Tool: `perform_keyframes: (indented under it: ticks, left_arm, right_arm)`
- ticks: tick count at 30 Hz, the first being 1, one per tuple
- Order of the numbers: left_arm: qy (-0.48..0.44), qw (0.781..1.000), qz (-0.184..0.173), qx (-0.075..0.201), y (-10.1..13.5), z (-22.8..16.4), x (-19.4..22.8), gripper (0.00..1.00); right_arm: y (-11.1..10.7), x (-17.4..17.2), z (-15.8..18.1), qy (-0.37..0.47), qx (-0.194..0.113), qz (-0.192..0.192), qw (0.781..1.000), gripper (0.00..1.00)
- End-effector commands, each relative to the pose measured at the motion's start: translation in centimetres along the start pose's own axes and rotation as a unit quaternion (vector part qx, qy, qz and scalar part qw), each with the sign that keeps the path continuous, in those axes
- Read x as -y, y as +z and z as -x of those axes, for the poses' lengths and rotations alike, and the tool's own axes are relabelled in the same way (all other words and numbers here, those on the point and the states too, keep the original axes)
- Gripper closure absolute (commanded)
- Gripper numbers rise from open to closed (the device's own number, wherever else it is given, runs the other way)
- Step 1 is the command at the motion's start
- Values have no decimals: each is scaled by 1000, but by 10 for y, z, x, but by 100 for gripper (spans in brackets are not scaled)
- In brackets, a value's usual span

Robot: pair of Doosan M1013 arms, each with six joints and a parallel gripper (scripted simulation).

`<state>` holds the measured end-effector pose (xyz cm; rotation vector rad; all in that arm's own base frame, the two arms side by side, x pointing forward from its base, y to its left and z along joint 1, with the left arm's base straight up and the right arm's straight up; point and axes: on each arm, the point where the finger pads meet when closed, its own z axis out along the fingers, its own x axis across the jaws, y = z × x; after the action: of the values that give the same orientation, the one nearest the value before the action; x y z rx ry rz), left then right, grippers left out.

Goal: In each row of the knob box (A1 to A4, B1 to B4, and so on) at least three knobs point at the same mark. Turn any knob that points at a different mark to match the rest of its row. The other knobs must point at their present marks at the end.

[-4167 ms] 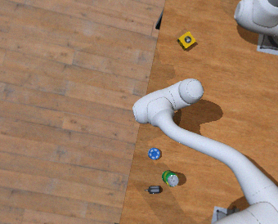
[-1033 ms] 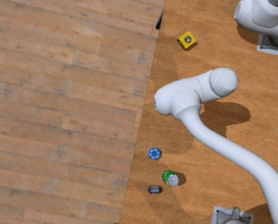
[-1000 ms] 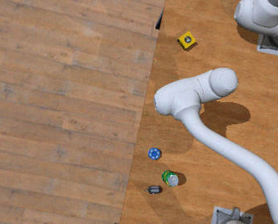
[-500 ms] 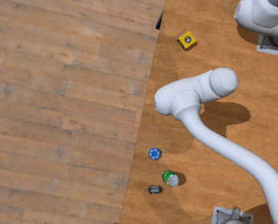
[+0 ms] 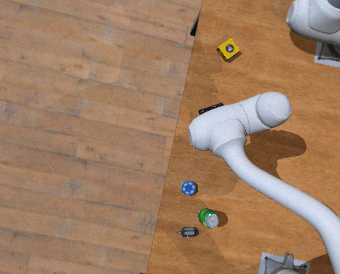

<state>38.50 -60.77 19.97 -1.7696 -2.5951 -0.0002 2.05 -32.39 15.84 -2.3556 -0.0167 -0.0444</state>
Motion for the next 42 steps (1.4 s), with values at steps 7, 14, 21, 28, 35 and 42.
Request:
perform_keyframes:
  ticks: [7,14,21,28,35,42]
  left_arm:
    - [0,1000,0,1,-1,-56,-9,0]
    - [0,1000,0,1,-1,-99,-15,0]
    - [0,1000,0,1,-1,-106,-16,0]
    - [0,1000,0,1,-1,-106,-16,0]
    - [0,1000,0,1,-1,-106,-16,0]
    - [0,1000,0,1,-1,-106,-16,0]
  right_arm:
    - [0,0,0,0,0,0,1000,0]
    - [0,0,0,0,0,0,1000,0]
    - [0,0,0,0,0,0,1000,0]
    - [0,0,0,0,0,0,1000,0]
    - [0,0,0,0,0,0,1000,0]
    - [0,0,0,0,0,0,1000,0]
